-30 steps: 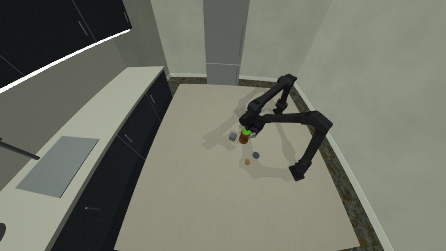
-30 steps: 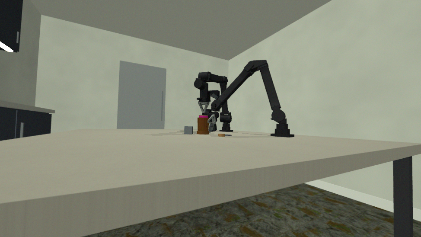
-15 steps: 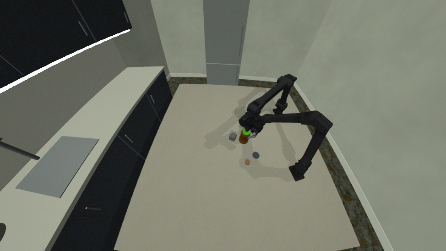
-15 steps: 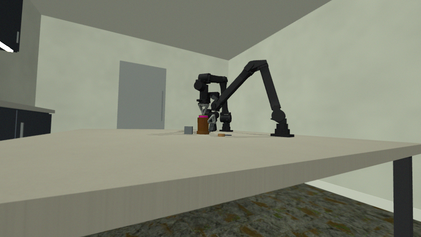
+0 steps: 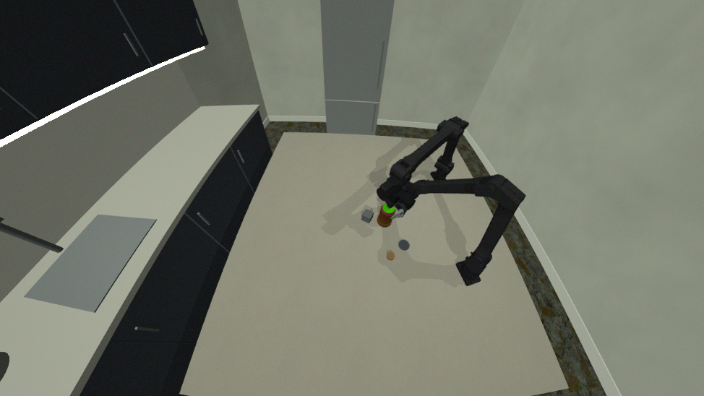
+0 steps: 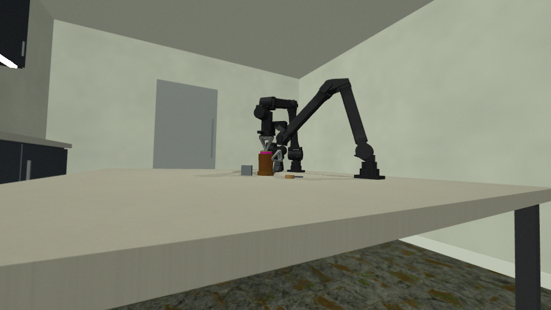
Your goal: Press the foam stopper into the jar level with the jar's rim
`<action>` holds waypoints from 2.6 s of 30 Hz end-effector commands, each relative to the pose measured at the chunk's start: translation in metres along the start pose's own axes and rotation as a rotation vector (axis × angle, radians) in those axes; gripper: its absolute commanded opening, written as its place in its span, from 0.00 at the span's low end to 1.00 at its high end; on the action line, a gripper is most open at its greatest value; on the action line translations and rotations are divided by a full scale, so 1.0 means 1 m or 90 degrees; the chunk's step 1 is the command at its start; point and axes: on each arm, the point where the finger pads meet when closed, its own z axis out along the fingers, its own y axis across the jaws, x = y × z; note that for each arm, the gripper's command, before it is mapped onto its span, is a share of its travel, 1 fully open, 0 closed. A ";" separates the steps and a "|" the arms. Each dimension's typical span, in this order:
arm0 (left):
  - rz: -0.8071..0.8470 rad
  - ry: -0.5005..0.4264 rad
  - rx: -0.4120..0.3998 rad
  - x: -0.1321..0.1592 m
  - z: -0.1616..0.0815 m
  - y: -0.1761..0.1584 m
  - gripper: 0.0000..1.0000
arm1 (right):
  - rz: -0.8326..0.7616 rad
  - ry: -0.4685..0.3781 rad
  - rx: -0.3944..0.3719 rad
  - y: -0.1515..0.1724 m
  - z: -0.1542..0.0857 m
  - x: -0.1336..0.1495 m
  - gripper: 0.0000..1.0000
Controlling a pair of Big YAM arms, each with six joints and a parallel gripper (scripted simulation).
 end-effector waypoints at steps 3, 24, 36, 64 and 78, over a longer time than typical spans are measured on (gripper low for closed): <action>-0.030 0.005 -0.010 0.012 -0.006 0.002 0.64 | 0.001 0.000 -0.007 0.000 0.012 0.008 0.00; -0.030 0.005 -0.010 0.012 -0.006 0.002 0.64 | 0.002 0.000 -0.012 0.001 0.023 0.008 0.00; -0.030 0.005 -0.010 0.012 -0.006 0.002 0.64 | 0.002 0.000 -0.015 0.002 0.028 0.008 0.00; -0.030 0.005 -0.010 0.012 -0.006 0.002 0.64 | 0.002 0.000 -0.024 0.003 0.044 0.008 0.00; -0.030 0.005 -0.010 0.012 -0.006 0.002 0.64 | 0.002 -0.001 -0.043 0.009 0.048 0.007 0.00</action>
